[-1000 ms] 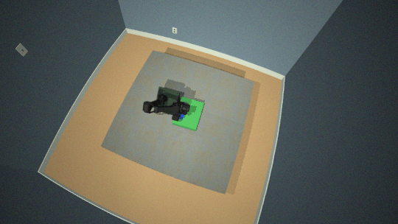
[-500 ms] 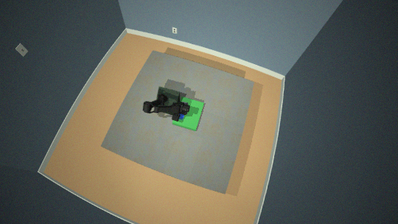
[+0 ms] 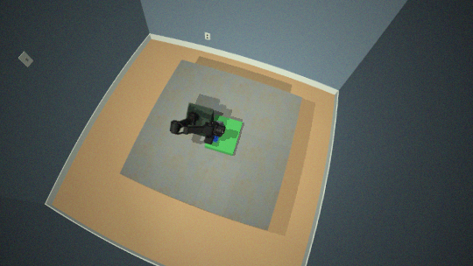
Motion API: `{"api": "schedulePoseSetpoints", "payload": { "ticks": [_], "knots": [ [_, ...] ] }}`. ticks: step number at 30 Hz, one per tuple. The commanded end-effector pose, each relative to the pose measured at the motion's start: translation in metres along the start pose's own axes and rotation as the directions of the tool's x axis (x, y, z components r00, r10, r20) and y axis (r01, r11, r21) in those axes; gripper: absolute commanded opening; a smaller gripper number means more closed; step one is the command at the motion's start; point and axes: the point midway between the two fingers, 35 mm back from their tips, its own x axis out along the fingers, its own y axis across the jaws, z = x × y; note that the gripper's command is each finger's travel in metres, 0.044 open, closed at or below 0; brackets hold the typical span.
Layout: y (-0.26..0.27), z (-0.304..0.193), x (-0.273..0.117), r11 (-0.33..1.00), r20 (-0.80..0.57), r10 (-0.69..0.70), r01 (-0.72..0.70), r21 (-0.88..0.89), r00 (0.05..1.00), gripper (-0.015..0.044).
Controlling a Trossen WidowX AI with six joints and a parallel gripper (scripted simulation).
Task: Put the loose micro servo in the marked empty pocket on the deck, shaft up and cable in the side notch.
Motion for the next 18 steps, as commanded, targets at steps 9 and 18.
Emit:
{"api": "schedulePoseSetpoints", "payload": {
  "ticks": [9, 18],
  "knots": [
    [0.0, 0.001, 0.009, 1.0, 0.003, -0.002, 0.002, 0.005, 1.0, 0.0],
    [-0.001, 0.001, 0.017, 1.0, 0.003, -0.003, 0.003, 0.005, 1.0, 0.0]
  ]
}}
